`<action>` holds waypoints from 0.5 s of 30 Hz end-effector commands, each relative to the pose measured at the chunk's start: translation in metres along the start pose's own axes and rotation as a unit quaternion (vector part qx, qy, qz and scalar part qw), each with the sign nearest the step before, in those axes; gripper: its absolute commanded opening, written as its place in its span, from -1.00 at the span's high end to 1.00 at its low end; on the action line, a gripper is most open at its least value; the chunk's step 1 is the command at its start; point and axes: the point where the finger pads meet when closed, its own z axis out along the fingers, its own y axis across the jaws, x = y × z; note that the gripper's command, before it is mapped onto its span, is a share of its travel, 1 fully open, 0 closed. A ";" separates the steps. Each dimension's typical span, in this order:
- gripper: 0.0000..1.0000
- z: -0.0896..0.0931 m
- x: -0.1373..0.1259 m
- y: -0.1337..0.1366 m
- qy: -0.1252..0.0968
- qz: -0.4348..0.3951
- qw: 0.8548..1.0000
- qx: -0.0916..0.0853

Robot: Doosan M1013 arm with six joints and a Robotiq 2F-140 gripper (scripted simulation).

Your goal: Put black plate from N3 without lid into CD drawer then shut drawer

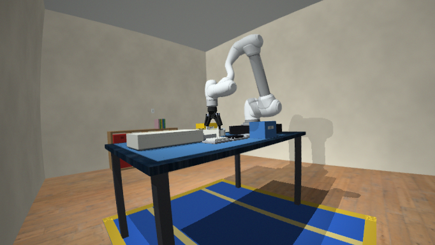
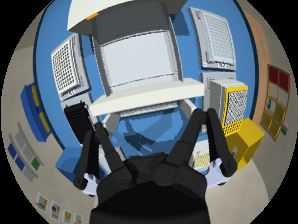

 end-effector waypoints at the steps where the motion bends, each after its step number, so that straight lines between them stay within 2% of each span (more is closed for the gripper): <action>1: -0.73 0.000 0.000 0.000 0.000 0.000 1.000 0.000; 2: -0.73 0.000 0.000 0.000 0.000 0.000 1.000 0.000; 3: -0.32 0.000 0.000 0.000 0.000 0.000 1.000 0.000; 15: -0.22 0.000 0.000 0.000 0.000 0.000 1.000 0.000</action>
